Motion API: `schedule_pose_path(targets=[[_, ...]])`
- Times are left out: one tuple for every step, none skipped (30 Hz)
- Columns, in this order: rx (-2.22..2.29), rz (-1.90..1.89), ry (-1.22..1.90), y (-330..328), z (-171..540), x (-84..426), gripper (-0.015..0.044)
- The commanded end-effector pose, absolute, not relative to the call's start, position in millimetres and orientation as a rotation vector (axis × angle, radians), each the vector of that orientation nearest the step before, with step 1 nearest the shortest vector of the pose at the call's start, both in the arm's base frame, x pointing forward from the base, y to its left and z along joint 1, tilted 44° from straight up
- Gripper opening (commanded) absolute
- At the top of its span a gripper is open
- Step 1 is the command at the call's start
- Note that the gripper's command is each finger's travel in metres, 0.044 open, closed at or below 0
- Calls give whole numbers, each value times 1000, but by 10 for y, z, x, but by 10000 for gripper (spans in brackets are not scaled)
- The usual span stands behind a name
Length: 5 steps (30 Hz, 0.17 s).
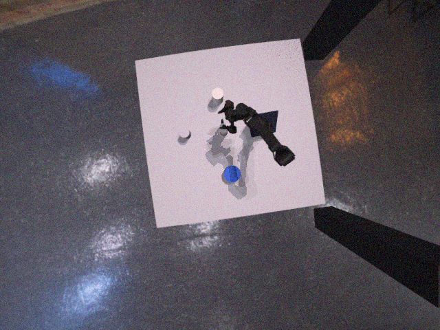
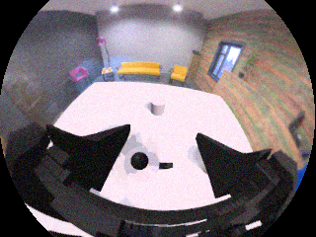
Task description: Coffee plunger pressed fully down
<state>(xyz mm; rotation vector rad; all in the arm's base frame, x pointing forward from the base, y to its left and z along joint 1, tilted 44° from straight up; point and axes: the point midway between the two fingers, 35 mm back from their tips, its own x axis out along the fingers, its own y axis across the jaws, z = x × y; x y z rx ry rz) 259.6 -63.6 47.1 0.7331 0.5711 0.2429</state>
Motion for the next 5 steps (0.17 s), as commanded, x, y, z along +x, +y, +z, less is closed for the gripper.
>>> schedule_pose_path(targets=[[720,298,545,-673,927,2360,440],[720,298,545,-673,931,2358,440],[720,298,545,-673,931,2358,440],[720,298,545,-673,931,2358,440],[720,298,545,-673,932,2358,440]])
